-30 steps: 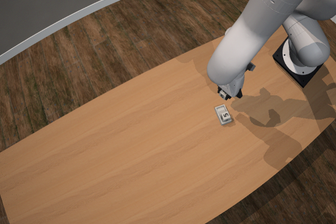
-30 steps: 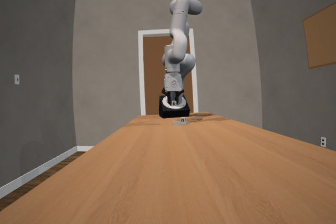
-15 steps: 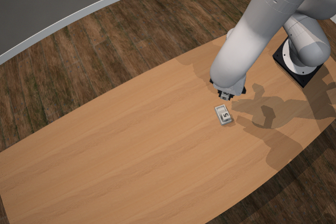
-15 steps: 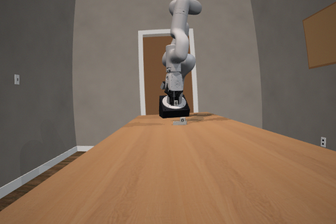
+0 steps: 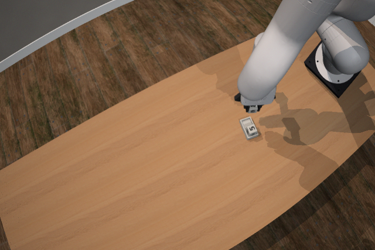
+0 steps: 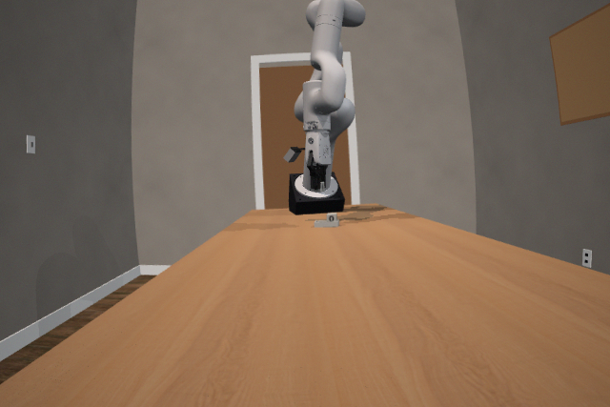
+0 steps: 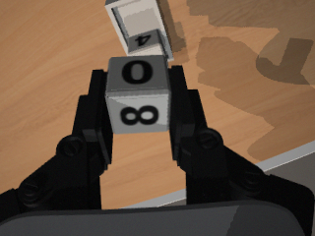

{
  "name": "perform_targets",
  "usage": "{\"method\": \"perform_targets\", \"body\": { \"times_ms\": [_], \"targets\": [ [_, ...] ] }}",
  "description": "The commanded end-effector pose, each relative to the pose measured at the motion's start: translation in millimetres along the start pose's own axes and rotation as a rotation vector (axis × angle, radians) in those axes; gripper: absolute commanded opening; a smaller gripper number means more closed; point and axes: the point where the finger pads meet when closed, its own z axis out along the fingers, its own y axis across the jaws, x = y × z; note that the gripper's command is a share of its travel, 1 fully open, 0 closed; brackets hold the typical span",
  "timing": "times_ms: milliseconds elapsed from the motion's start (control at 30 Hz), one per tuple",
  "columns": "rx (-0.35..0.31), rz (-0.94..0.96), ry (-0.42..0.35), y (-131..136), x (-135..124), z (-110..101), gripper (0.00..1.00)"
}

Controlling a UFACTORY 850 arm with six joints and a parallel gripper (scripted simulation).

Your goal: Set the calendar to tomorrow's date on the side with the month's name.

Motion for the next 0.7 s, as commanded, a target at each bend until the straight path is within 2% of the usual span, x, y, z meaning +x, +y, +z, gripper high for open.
{"method": "perform_targets", "body": {
  "times_ms": [0, 333, 667],
  "targets": [
    [0.02, -0.138, -0.04, -0.1, -1.8, -0.5, 0.27],
    [0.023, -0.254, -0.039, 0.3, -3.4, -0.9, 0.27],
    [0.024, -0.281, -0.039, 0.4, -3.8, -1.0, 0.27]
  ]
}}
